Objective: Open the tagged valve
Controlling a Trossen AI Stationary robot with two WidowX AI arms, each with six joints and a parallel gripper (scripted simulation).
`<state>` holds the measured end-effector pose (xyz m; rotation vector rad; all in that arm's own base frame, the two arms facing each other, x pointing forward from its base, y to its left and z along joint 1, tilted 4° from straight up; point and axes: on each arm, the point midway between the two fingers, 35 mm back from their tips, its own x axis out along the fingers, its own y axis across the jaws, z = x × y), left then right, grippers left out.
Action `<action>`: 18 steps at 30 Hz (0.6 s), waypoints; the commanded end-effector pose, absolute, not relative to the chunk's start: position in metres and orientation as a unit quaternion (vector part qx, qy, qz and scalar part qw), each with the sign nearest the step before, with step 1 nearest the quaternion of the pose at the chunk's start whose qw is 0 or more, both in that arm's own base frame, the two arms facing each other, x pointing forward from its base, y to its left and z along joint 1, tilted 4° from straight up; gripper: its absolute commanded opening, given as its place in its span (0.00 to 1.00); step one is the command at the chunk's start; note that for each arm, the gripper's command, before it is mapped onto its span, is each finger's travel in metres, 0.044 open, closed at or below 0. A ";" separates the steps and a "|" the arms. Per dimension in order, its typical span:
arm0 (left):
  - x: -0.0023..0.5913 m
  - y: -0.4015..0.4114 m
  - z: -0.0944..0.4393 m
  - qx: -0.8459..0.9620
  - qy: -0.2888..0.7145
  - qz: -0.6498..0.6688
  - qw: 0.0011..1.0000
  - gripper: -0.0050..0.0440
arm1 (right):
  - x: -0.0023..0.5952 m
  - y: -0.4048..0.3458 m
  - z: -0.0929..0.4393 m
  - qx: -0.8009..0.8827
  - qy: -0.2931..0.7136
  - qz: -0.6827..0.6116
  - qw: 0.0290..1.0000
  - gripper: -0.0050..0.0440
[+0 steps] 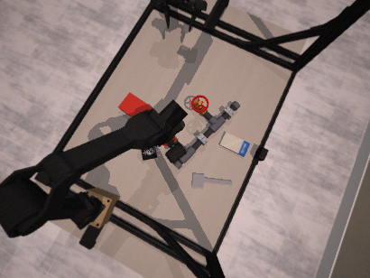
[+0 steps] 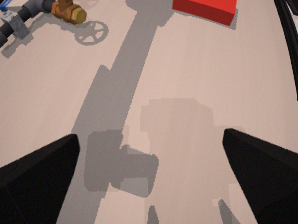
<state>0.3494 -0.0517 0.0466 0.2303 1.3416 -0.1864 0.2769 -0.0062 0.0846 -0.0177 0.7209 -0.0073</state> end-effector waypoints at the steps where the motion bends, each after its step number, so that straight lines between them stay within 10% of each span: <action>1: 0.349 -0.052 0.047 0.190 0.606 -0.153 0.757 0.92 | 0.277 -0.006 0.085 -0.009 0.353 -0.004 0.936 0.92; 13: 0.349 -0.052 0.047 0.316 0.571 -0.254 0.714 0.92 | 0.277 -0.006 0.085 -0.009 0.353 -0.004 0.936 0.92; 18: 0.349 -0.052 0.048 0.309 0.574 -0.249 0.717 0.67 | 0.277 -0.006 0.085 -0.009 0.353 -0.004 0.936 0.92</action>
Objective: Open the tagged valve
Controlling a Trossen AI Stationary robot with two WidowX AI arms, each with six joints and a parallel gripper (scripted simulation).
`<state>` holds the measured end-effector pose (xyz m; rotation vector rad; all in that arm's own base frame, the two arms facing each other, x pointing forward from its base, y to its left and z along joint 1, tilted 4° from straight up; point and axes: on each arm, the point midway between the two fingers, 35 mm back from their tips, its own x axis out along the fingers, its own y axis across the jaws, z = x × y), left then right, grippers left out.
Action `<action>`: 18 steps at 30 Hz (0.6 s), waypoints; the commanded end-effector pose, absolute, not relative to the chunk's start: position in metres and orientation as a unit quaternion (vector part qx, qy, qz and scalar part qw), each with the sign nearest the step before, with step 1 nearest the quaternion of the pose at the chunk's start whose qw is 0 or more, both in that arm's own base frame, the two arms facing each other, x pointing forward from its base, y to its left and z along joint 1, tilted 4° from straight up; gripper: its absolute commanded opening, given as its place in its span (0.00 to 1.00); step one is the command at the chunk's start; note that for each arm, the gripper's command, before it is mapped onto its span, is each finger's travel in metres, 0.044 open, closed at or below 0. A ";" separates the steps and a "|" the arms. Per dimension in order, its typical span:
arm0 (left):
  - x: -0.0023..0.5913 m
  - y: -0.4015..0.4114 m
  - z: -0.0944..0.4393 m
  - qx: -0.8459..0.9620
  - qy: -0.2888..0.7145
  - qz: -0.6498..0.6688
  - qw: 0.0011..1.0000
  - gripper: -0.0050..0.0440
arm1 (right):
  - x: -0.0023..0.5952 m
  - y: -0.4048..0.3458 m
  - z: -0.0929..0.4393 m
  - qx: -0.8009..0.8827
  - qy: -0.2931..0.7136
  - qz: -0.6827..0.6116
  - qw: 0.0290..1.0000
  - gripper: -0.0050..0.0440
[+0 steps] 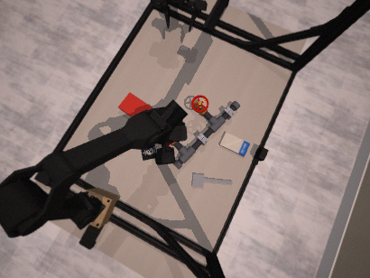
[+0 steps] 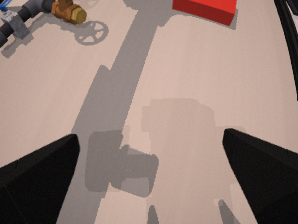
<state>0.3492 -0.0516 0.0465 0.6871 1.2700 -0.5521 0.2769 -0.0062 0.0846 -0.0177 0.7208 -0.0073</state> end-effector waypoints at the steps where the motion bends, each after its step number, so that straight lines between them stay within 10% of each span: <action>1: 0.349 -0.052 0.048 0.309 0.574 -0.249 0.717 0.62 | 0.277 -0.006 0.085 -0.009 0.353 -0.004 0.936 0.92; 8: 0.349 -0.052 0.048 0.309 0.574 -0.249 0.717 0.58 | 0.277 -0.006 0.085 -0.009 0.353 -0.004 0.936 0.92; 18: 0.349 -0.052 0.048 0.309 0.574 -0.249 0.717 0.10 | 0.277 -0.006 0.085 -0.009 0.353 -0.004 0.936 0.92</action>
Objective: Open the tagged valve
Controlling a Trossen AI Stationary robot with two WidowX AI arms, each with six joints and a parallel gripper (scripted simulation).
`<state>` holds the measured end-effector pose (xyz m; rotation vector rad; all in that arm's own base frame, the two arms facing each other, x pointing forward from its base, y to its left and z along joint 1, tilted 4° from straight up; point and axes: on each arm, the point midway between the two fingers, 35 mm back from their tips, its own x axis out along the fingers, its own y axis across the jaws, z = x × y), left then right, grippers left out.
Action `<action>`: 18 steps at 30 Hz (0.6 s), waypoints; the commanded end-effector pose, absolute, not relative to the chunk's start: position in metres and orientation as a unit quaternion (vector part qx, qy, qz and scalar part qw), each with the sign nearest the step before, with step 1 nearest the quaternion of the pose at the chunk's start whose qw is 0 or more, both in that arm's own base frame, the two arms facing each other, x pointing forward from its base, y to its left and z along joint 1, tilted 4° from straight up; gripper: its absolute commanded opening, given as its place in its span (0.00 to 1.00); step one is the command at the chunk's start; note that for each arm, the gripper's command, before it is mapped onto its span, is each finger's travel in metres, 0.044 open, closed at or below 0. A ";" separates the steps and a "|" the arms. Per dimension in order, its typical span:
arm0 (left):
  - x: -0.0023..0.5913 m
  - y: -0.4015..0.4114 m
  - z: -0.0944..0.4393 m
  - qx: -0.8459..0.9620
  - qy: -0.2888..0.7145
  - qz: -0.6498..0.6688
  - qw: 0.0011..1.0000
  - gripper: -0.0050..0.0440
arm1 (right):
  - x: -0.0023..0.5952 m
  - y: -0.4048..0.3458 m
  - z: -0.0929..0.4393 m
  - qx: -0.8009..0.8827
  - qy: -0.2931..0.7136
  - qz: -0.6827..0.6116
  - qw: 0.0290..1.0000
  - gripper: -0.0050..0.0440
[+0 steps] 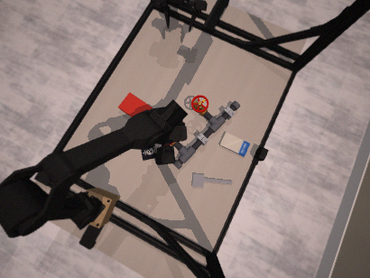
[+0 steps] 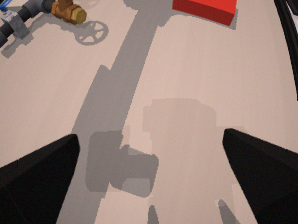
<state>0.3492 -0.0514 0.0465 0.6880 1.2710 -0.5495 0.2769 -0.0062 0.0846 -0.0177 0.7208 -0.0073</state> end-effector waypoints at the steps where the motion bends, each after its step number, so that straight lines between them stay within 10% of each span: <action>1: 0.349 -0.052 0.048 0.309 0.574 -0.249 0.717 0.10 | 0.277 -0.006 0.085 -0.009 0.353 -0.004 0.936 0.92; 18: 0.349 -0.052 0.046 0.027 0.626 -0.022 0.779 0.10 | 0.277 -0.006 0.085 -0.009 0.353 -0.004 0.936 0.92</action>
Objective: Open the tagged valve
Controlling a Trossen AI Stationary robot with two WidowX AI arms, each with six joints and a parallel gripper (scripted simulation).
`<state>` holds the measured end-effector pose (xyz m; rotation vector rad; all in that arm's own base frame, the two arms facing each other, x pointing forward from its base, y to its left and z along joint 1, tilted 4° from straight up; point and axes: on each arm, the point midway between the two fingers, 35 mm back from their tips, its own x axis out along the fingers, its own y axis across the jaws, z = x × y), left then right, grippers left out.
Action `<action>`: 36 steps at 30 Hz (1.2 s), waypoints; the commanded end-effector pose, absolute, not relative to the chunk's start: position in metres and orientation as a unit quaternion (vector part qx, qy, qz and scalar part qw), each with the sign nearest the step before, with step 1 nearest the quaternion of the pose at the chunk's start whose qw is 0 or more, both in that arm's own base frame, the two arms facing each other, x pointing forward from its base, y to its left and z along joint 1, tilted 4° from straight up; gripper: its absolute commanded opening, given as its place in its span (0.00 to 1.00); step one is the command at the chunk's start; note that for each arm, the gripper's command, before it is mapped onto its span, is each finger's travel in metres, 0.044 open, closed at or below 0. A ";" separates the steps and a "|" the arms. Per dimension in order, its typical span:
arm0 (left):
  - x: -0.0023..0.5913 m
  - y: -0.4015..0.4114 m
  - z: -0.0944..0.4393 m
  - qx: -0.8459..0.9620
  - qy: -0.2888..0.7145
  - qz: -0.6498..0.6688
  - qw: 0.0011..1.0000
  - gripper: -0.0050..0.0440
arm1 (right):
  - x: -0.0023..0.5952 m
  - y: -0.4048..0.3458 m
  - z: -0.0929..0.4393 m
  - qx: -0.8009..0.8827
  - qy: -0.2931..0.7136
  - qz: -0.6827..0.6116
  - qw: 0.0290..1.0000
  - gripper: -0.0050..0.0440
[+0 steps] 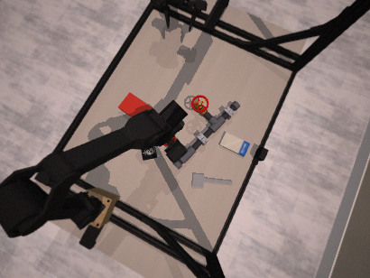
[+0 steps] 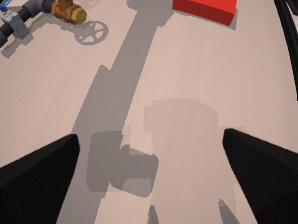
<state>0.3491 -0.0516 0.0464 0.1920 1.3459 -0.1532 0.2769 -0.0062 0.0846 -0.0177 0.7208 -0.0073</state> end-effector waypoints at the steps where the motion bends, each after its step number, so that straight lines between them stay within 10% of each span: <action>1: 0.349 -0.052 0.046 0.003 0.626 -0.002 0.780 0.10 | 0.277 -0.006 0.085 -0.009 0.353 -0.004 0.936 0.92; 22: 0.349 -0.052 0.046 -0.347 0.562 0.278 0.698 0.10 | 0.277 -0.006 0.085 -0.009 0.353 -0.004 0.936 0.92; 36: 0.349 -0.052 0.046 -0.337 0.565 0.270 0.703 0.79 | 0.277 -0.006 0.085 -0.009 0.353 -0.004 0.936 0.92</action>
